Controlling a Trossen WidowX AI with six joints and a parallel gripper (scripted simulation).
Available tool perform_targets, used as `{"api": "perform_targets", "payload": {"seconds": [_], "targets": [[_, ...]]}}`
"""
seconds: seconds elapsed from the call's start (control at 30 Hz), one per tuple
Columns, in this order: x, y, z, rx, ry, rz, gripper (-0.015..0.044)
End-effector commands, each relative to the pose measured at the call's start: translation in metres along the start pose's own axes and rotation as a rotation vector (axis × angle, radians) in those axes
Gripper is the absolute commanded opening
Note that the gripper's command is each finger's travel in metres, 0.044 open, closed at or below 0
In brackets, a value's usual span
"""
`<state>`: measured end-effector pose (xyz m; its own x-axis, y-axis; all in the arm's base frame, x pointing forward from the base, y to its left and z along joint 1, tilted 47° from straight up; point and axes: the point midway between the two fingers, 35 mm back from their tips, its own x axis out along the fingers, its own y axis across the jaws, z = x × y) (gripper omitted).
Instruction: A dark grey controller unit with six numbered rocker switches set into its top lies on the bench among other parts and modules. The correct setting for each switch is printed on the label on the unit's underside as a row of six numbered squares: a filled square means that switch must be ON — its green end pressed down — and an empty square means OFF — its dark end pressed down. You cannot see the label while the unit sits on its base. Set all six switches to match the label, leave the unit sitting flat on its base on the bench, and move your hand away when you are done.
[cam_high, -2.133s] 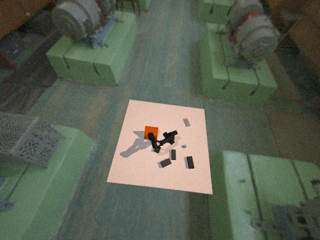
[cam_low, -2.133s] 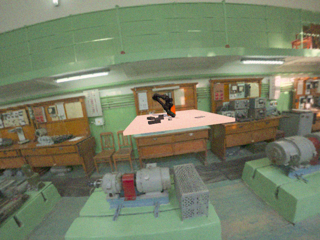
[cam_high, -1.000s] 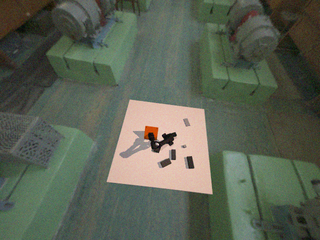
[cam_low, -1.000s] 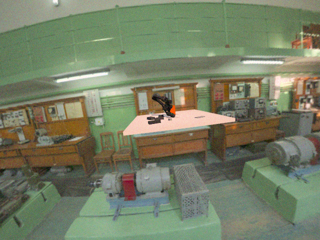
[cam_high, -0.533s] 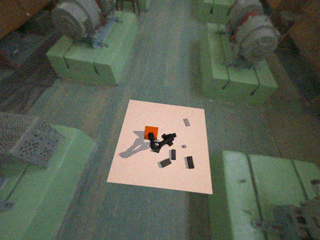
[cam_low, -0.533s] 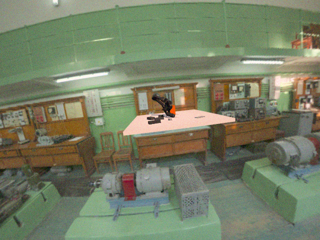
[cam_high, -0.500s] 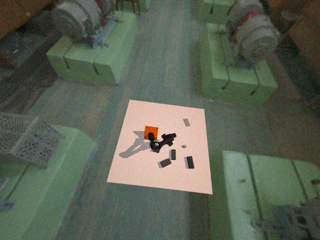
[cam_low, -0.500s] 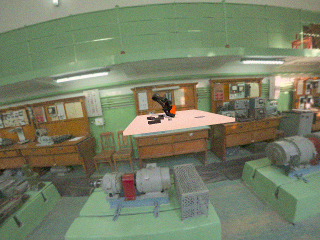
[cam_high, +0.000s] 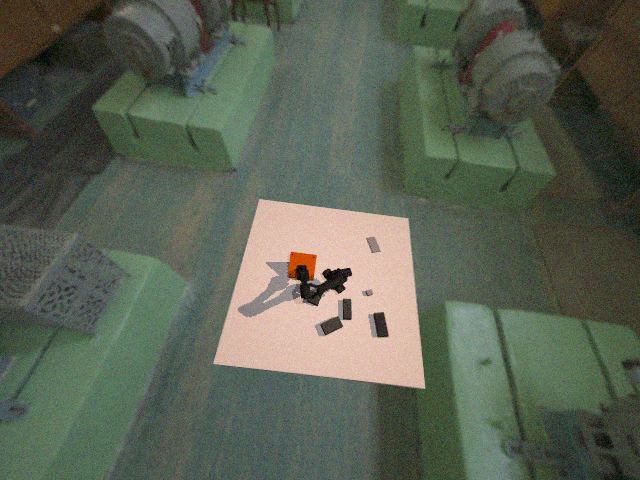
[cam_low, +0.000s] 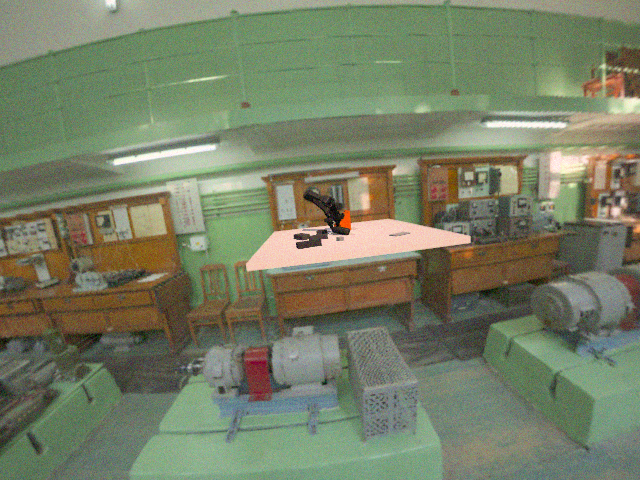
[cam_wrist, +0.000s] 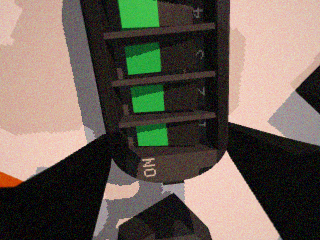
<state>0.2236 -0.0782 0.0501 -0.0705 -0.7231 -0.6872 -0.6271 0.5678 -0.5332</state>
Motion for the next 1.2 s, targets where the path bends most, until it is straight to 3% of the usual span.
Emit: {"api": "perform_targets", "payload": {"seconds": [0.0,0.87,1.0,1.17], "targets": [[0.003,0.001,0.000,-0.003,-0.005,-0.001,0.0338],[0.014,0.000,-0.004,0.001,0.000,0.001,0.0338],[0.015,0.000,-0.004,0.000,0.000,-0.001,0.0440],[0.015,0.000,-0.004,0.000,0.000,-0.001,0.0440]]}}
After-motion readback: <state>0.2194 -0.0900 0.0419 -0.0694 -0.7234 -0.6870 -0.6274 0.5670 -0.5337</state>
